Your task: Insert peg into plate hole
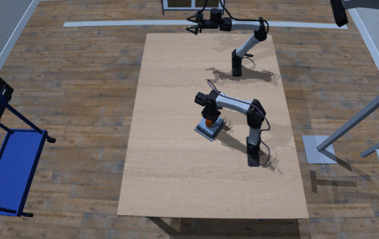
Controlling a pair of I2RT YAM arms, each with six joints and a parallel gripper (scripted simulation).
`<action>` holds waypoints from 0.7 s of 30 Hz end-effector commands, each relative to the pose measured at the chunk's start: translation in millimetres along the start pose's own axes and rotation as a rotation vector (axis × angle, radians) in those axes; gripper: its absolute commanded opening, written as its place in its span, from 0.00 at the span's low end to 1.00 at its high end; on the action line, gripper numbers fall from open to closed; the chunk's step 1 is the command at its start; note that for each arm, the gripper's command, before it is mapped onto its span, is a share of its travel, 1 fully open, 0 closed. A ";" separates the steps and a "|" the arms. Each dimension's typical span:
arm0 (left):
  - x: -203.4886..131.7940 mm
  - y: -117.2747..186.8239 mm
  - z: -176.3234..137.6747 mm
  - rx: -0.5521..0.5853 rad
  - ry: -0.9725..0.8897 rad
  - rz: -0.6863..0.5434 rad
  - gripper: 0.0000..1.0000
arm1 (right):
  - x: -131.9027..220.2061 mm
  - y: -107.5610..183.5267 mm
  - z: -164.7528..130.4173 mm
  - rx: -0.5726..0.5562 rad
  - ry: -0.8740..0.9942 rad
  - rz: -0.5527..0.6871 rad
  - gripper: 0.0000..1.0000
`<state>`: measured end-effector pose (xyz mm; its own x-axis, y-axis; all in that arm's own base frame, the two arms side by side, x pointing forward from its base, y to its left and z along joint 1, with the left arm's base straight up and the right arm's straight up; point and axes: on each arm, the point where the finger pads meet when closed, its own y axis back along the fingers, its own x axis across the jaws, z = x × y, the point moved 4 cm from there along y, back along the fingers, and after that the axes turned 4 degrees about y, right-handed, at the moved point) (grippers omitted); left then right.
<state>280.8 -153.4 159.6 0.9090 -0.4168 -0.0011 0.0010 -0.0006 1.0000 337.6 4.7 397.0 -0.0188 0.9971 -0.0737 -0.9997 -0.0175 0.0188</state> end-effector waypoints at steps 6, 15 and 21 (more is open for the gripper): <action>1.6 5.3 0.3 -0.003 0.000 0.021 0.00 | -0.7 2.0 7.0 -0.020 0.001 -0.003 1.00; 1.6 5.3 0.3 -0.003 0.000 0.021 0.00 | -0.7 2.0 7.0 -0.020 0.001 -0.003 1.00; 3.2 13.1 0.4 -0.004 0.000 0.048 0.00 | -0.7 2.1 7.6 -0.022 0.001 -0.003 1.00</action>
<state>280.8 -153.4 159.6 0.9090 -0.4168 -0.0011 0.0009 -0.0006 1.0000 337.6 4.7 397.0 -0.0188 0.9971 -0.0737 -0.9997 -0.0175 0.0188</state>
